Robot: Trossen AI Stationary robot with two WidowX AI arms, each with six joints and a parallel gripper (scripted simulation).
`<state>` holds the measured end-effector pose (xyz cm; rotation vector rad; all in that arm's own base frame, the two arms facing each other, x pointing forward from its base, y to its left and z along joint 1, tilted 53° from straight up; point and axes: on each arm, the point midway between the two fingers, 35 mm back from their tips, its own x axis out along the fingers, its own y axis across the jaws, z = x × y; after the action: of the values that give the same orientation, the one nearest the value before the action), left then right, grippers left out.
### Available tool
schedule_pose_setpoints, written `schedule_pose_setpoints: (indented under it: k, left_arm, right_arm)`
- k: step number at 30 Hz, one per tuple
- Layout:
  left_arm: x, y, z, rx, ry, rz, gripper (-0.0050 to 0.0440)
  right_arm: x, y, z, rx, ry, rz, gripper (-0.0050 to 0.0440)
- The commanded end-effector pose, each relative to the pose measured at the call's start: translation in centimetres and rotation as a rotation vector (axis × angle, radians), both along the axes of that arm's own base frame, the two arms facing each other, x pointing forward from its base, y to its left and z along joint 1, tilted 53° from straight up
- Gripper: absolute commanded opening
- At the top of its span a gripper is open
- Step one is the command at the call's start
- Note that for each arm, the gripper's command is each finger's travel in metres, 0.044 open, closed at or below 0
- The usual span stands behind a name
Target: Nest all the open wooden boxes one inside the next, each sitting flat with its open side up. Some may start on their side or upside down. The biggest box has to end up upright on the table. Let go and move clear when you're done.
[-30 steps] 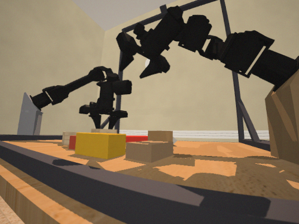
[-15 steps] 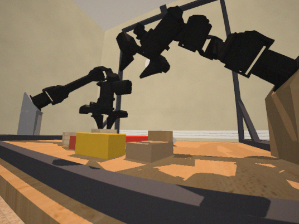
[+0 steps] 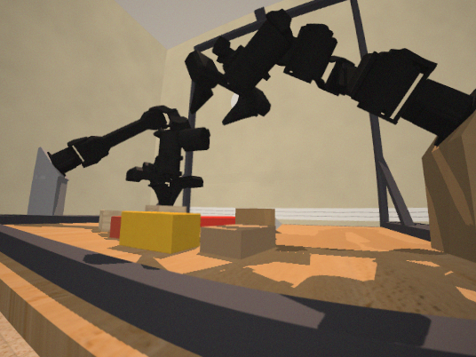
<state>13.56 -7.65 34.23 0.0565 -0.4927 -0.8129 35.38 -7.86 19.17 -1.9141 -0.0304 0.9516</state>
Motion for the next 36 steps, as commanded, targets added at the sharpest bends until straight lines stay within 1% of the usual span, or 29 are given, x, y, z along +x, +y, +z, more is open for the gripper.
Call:
schedule_pose_setpoints:
  k: [1,3,9,11,13,15,23,25,26,28,34,36]
  left_arm:
    - [0.1,0.1,-0.1,0.000,0.007,0.000,0.0400]
    - [0.1,0.1,-0.1,0.000,0.007,0.000,0.0400]
    - [0.1,0.1,-0.1,0.000,0.007,0.000,0.0400]
    - [0.1,0.1,-0.1,0.000,0.007,0.000,0.0400]
    - [0.1,0.1,-0.1,0.000,0.007,0.000,0.0400]
    - [0.1,0.1,-0.1,0.000,0.007,0.000,0.0400]
    - [0.1,0.1,-0.1,0.000,0.007,0.000,0.0400]
    - [0.1,0.1,-0.1,0.000,0.007,0.000,0.0400]
    - [0.1,0.1,-0.1,0.000,0.007,0.000,0.0400]
    - [0.1,0.1,-0.1,0.000,0.007,0.000,0.0400]
    - [0.1,0.1,-0.1,0.000,0.007,0.000,0.0400]
    - [0.1,0.1,-0.1,0.000,0.007,0.000,0.0400]
  right_arm:
    - [0.0,0.0,0.6,-0.008,-0.015,-0.001,0.0013]
    - [0.0,0.0,0.6,-0.008,-0.015,-0.001,0.0000]
    - [0.0,0.0,0.6,-0.008,-0.015,-0.001,0.0000]
    - [-0.1,-0.2,1.1,0.021,-0.006,-0.031,0.0000]
    - [-0.4,-0.4,1.5,0.106,0.037,-0.103,0.0000]
    - [-0.8,-0.7,1.8,0.231,0.109,-0.210,0.0000]
    - [-1.7,-1.3,2.5,0.527,0.279,-0.467,-0.0004]
    - [-1.7,-1.3,2.5,0.527,0.279,-0.467,-0.0004]
    - [-1.9,-1.4,2.5,0.601,0.323,-0.530,-0.0004]
    - [-2.2,-1.6,2.9,0.683,0.367,-0.599,-0.0005]
    - [-2.8,-2.0,3.5,0.902,0.490,-0.788,-0.0050]
    - [-3.1,-2.1,3.6,0.976,0.531,-0.850,-0.0050]
